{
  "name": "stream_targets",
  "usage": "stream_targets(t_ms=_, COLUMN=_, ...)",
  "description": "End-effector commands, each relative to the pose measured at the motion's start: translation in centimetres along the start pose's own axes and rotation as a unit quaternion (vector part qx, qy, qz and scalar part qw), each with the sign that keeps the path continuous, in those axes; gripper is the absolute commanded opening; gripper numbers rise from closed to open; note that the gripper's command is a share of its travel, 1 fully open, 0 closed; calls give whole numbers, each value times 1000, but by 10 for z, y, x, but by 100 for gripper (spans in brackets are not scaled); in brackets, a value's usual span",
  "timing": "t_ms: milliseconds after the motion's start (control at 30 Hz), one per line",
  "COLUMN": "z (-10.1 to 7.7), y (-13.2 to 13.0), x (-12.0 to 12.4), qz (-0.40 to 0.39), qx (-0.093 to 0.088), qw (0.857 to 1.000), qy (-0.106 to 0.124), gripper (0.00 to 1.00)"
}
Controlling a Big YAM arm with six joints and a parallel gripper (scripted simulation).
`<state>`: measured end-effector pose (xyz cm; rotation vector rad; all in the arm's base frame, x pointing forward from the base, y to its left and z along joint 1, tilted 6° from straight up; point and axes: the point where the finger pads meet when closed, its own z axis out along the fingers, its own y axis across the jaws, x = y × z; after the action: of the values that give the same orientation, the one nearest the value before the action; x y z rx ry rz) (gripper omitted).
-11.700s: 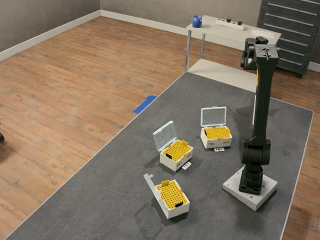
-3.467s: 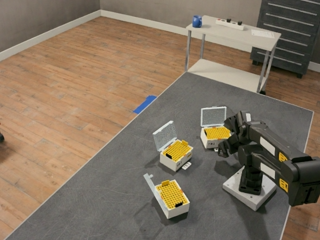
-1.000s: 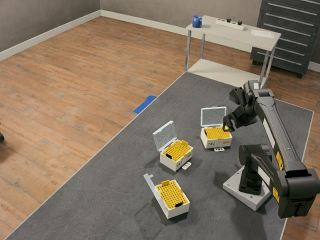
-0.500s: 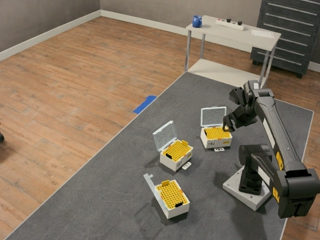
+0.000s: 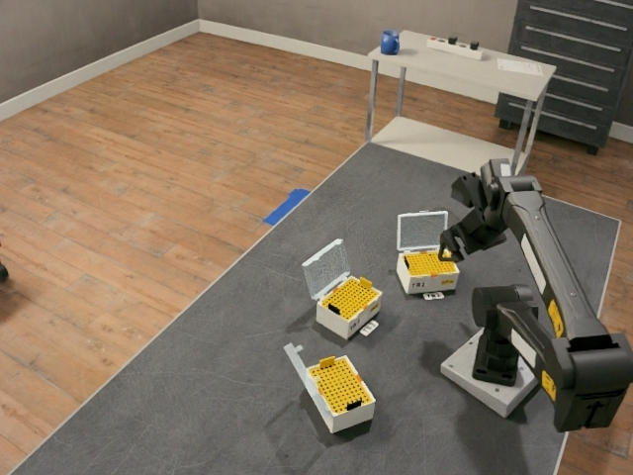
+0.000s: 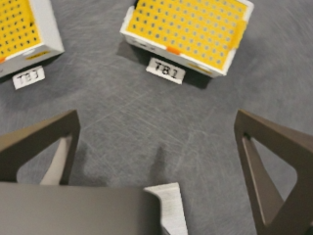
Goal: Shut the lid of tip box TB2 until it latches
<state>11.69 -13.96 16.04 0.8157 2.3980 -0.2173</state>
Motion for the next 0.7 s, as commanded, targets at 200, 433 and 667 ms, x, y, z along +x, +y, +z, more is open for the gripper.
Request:
stream_targets(t_ms=200, z=-22, y=33, x=-45, qz=-132, qx=-45, qw=990, qy=-38, gripper=100)
stream_targets(t_ms=433, z=-19, y=70, x=-52, qz=-148, qx=-71, qw=986, qy=-41, gripper=100)
stream_targets(t_ms=667, z=-19, y=70, x=-52, qz=-148, qx=-71, qw=986, qy=-41, gripper=100)
